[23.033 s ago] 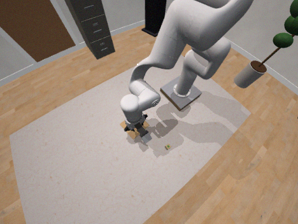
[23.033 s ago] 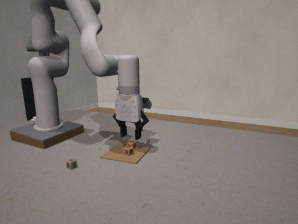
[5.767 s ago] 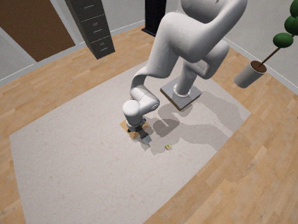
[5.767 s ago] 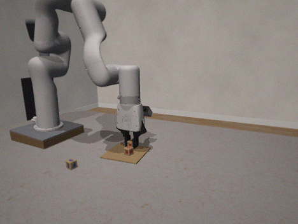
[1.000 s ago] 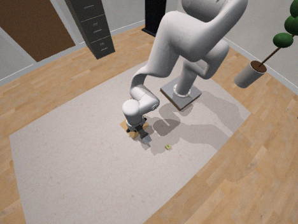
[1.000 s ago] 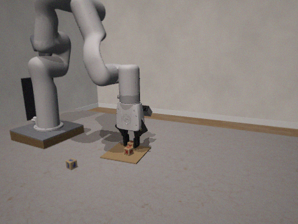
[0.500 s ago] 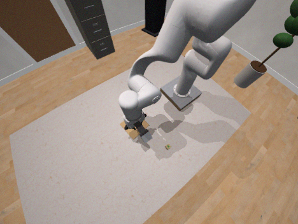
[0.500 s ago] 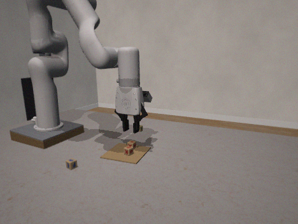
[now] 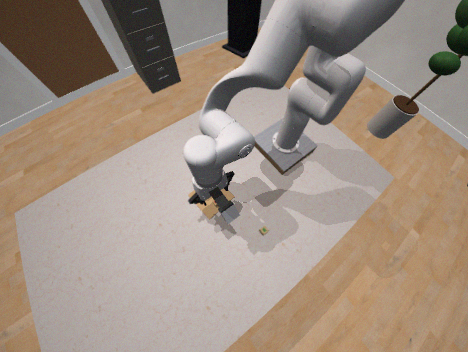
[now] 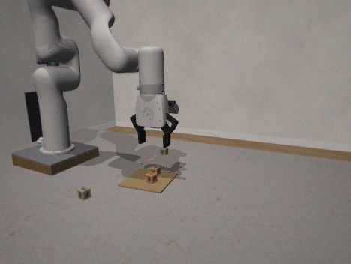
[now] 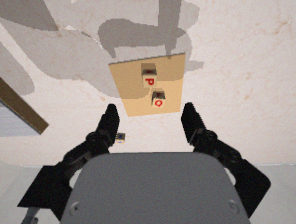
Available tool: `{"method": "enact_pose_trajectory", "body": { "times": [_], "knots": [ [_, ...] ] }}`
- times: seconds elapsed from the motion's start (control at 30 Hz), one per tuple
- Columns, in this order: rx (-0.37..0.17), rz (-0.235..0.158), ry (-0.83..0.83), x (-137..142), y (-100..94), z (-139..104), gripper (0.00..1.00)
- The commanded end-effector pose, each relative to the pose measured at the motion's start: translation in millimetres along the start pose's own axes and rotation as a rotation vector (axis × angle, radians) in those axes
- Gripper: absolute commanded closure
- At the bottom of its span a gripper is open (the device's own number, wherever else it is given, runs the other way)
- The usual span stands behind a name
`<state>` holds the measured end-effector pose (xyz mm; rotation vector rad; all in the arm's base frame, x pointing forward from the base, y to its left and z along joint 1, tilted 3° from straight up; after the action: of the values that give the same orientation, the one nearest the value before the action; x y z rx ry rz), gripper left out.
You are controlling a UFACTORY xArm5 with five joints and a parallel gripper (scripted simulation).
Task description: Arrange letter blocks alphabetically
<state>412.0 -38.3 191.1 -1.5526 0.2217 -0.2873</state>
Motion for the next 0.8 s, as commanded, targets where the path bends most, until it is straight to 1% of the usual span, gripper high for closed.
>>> {"method": "enact_pose_trajectory", "body": {
  "times": [0.0,0.53,0.63,0.77],
  "knots": [
    [0.001,-0.004,0.0,1.0,-1.6,0.2,0.0],
    [0.001,-0.004,0.009,1.1,-1.5,0.0,0.0],
    [0.001,-0.004,0.061,1.9,-1.3,-1.4,0.0],
    [0.001,-0.004,0.19,3.9,-0.7,-4.8,0.0]
  ]
}}
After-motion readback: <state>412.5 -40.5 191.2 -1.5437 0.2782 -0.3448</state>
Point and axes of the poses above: the point where the finger pads meet when closed, its own y axis out along the fingers, its own x axis across the jaws, z = x × y, the point moved 10 cm from there along -y, back along the fingers, and after that the axes turned 8 degrees about y, right-handed, at the moved point
